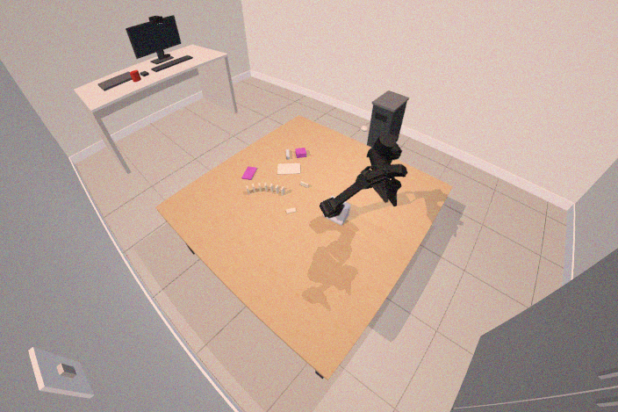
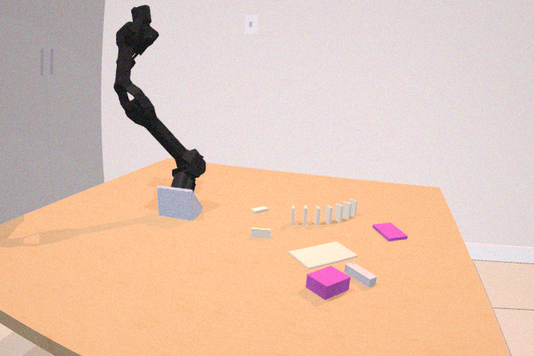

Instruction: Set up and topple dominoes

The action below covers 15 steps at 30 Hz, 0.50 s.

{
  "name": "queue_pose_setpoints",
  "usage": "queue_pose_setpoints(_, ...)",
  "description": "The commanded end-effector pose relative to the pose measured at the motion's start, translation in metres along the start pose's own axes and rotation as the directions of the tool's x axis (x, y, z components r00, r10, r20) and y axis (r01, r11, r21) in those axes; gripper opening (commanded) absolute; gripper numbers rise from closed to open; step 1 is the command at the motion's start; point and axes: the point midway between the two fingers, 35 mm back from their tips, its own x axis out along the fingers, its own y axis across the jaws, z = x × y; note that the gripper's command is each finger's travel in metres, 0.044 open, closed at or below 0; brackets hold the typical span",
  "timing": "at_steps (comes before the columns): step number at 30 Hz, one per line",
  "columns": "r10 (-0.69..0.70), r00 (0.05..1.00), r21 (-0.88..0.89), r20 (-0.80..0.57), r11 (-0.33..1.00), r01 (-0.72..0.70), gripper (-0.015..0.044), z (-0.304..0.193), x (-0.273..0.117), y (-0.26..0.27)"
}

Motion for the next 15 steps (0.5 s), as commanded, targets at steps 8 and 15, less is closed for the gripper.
queue_pose_setpoints(8, -0.05, 0.98, 0.027, -0.193, 0.998, 0.057, 0.044, -0.064, 0.043, -0.043)
queue_pose_setpoints(15, -0.092, 0.923, 0.022, -0.373, 0.994, 0.108, 0.044, -0.131, 0.07, -0.079)
